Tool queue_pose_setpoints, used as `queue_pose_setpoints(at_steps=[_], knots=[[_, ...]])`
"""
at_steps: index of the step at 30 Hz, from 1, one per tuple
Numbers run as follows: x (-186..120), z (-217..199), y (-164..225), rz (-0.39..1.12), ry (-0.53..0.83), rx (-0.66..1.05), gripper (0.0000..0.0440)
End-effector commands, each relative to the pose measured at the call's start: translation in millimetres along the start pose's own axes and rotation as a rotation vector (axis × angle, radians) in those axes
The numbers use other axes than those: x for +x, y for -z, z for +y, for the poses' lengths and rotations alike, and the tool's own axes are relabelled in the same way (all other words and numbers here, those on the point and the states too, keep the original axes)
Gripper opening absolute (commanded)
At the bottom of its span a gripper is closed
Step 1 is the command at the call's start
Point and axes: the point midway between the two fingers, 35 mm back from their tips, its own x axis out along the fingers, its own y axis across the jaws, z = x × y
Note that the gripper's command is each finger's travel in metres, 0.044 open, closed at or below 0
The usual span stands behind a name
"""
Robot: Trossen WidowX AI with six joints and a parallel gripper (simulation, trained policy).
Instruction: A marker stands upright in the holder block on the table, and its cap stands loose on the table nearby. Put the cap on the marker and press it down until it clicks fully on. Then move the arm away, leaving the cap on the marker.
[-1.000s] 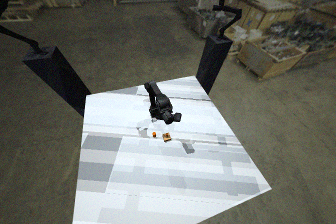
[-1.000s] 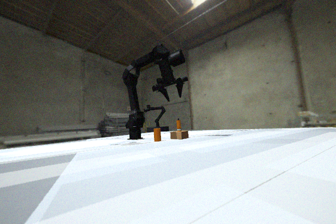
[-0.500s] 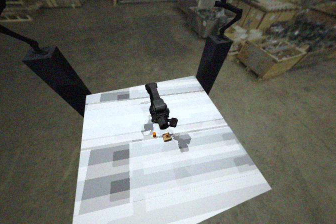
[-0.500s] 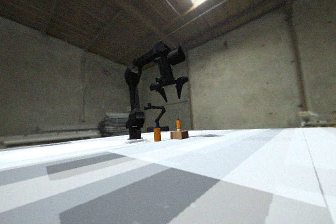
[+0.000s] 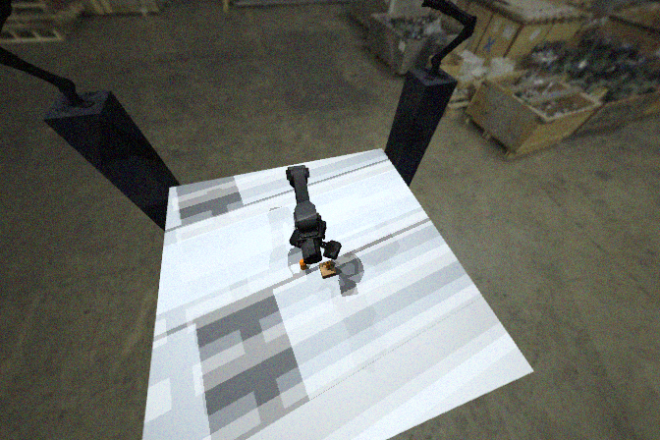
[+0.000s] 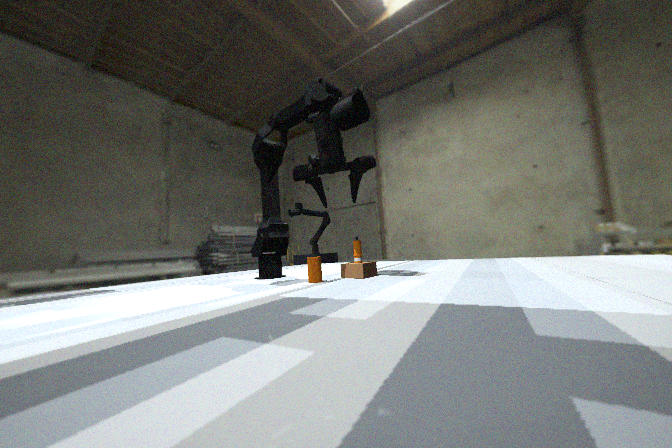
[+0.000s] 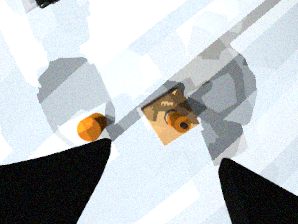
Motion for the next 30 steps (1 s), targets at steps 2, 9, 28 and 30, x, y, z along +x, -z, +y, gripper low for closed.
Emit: queue_pose_setpoints(at_steps=[2, 9, 28, 30], knots=[[4.0, 9.9, 10.2, -0.002, -0.039, 0.014, 0.0321], [11.5, 21.6, 19.7, -0.013, -0.088, 0.029, 0.0321], [38.0, 54.2, 31.4, -0.087, -0.219, 0.046, 0.0316], [41.4, 57.3, 32.0, -0.097, -0.229, 0.045, 0.0315]])
